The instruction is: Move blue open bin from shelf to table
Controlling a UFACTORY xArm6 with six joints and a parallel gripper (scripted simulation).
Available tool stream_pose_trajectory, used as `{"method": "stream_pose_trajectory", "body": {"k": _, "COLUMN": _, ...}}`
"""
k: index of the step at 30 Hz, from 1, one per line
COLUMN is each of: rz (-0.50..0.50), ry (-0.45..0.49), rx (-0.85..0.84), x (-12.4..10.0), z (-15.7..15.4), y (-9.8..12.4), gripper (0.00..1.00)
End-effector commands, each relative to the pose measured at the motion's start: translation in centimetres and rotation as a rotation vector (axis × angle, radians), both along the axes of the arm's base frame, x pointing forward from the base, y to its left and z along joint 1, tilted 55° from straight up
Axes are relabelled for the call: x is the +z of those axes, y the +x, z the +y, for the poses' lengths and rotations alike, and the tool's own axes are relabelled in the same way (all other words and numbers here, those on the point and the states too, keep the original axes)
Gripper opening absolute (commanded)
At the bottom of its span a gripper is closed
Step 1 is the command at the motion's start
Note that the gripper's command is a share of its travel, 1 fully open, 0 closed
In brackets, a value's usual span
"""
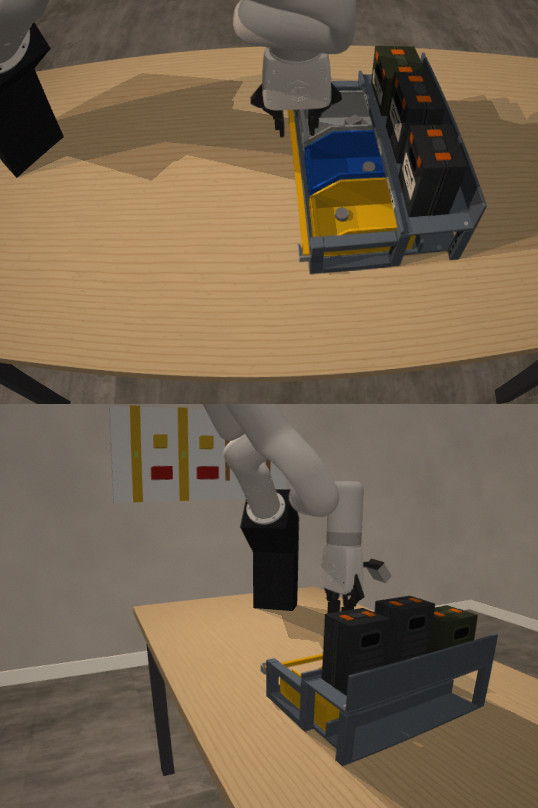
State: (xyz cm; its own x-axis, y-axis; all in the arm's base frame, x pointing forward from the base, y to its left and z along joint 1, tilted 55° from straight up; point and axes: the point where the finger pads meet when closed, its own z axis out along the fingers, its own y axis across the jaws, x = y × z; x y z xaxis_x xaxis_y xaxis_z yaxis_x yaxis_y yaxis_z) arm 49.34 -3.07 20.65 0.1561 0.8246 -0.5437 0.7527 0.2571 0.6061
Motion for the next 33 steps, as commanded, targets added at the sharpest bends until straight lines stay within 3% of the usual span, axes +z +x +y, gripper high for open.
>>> {"method": "stream_pose_trajectory", "body": {"k": 1, "rz": -0.002, "ry": 0.001, "rx": 0.001, "x": 0.1, "z": 0.1, "y": 0.0, "gripper": 0.47}}
{"method": "stream_pose_trajectory", "body": {"k": 20, "rz": -0.002, "ry": 0.001, "rx": 0.001, "x": 0.1, "z": 0.1, "y": 0.0, "gripper": 0.47}}
{"method": "stream_pose_trajectory", "body": {"k": 25, "rz": -0.002, "ry": 0.001, "rx": 0.001, "x": -1.6, "z": -1.4, "y": 2.0, "gripper": 0.47}}
{"method": "stream_pose_trajectory", "body": {"k": 33, "rz": -0.002, "ry": 0.001, "rx": 0.001, "x": -1.6, "z": -1.4, "y": 2.0, "gripper": 0.47}}
